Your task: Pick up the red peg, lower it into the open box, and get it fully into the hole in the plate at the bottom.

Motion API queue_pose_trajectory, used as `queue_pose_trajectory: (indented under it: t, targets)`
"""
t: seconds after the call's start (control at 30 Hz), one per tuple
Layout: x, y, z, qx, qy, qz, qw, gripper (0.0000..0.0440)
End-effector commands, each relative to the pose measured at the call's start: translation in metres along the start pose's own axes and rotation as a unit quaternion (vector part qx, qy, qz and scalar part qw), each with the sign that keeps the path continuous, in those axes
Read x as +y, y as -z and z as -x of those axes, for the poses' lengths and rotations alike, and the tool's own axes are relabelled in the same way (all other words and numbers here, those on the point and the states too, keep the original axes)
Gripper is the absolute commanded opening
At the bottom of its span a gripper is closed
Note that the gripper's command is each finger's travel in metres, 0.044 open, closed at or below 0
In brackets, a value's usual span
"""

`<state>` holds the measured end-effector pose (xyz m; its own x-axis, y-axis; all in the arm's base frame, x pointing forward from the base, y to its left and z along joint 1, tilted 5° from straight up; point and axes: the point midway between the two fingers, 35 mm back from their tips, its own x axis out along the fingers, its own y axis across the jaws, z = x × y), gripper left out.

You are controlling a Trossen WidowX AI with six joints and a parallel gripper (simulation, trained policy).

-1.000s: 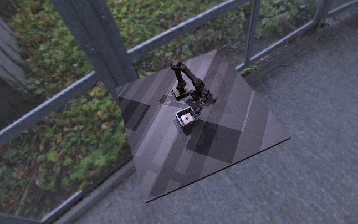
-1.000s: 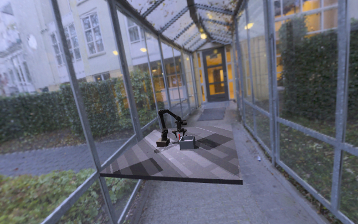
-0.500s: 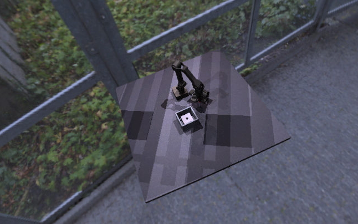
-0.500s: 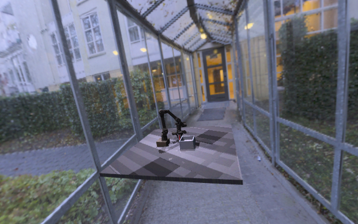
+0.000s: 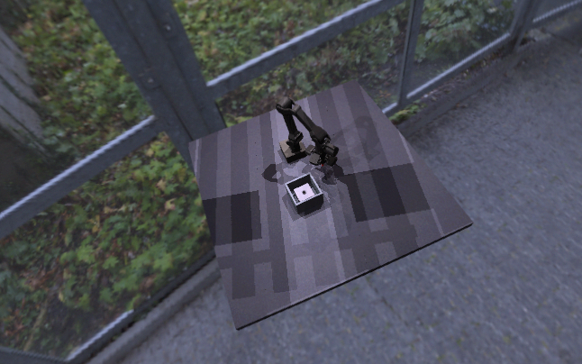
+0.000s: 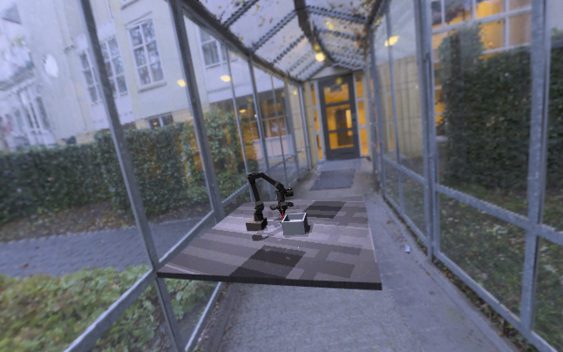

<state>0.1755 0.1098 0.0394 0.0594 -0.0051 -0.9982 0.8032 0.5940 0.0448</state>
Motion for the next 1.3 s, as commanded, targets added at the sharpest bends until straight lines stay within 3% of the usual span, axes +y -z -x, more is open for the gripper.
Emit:
queue_pose_trajectory:
  t: [0.0, 0.67, 1.27]
  targets:
    - [0.002, -0.007, 0.012, -0.015, -0.010, 0.015, 1.000, 0.0001]
    - [0.022, -0.069, 0.088, -0.094, -0.050, 0.041, 0.993, 0.0000]
    - [0.025, -0.144, 0.103, -0.124, -0.054, -0.022, 0.991, 0.0000]
